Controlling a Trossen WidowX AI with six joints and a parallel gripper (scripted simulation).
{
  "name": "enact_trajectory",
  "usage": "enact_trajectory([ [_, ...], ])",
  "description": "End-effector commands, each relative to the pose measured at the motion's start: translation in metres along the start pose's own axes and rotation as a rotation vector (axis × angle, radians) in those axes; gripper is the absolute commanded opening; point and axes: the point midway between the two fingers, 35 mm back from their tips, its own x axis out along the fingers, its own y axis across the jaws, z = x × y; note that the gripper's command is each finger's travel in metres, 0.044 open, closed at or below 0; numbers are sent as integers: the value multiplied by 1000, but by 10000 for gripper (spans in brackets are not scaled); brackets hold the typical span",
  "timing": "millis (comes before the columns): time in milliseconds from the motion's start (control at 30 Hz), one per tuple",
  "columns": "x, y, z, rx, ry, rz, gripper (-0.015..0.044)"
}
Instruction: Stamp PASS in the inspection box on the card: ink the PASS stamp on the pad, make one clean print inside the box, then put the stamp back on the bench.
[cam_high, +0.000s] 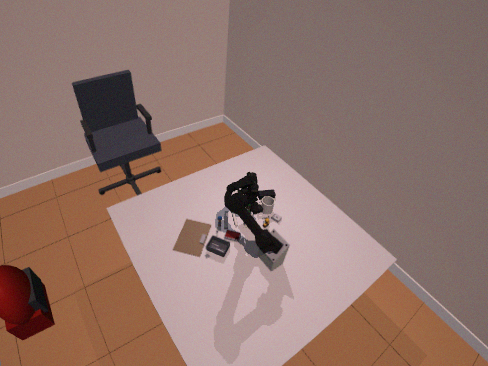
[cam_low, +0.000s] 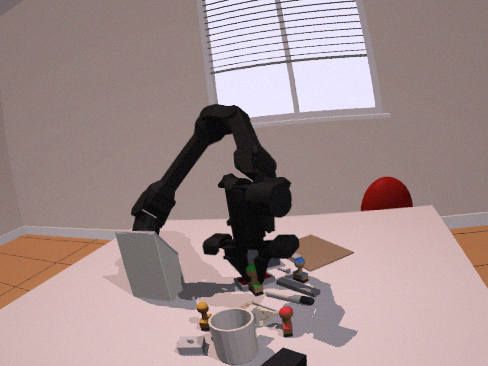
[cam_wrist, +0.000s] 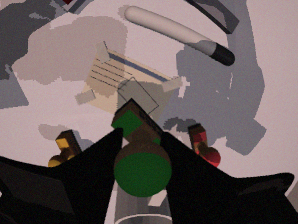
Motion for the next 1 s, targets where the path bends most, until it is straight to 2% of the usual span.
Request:
enact_trajectory([
  [0,4,1,-1,5,-2,3,0],
  [967,24,0,-1,5,-2,2,0],
])
